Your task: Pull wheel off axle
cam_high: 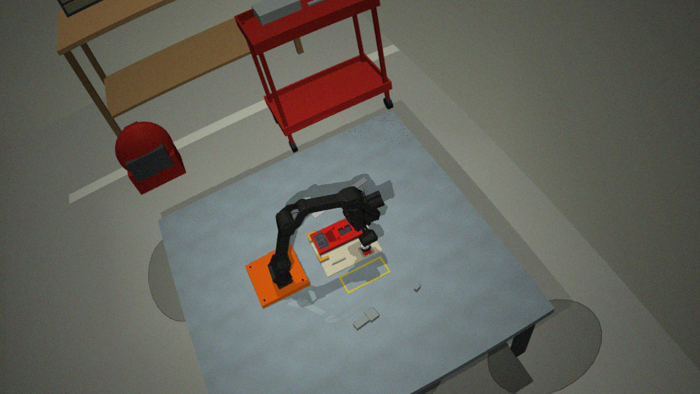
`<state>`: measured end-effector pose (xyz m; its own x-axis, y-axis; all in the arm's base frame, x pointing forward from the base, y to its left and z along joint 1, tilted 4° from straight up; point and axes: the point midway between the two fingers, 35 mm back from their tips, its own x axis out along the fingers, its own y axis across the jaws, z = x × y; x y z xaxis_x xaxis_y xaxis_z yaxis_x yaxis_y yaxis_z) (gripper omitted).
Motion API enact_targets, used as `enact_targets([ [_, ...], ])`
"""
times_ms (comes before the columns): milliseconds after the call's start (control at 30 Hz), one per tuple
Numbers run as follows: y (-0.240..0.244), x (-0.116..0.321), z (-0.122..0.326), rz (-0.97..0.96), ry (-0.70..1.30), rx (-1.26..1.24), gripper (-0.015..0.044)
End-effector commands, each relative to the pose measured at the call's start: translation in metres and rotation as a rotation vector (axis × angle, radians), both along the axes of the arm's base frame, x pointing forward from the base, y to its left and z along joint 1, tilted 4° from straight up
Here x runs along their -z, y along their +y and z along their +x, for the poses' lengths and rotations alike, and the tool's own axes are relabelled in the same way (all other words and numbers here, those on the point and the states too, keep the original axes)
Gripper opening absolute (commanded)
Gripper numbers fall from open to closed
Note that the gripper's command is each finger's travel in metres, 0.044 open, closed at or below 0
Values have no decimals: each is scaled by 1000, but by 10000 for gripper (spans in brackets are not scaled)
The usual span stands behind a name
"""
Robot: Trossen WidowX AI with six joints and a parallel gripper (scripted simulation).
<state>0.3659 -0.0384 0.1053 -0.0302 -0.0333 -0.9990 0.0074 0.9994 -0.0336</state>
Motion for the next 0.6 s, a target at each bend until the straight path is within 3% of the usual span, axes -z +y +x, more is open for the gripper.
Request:
enact_targets([
  [0, -3, -2, -4, 7, -2, 2, 300],
  [567, -4, 71, -4, 7, -2, 2, 300],
])
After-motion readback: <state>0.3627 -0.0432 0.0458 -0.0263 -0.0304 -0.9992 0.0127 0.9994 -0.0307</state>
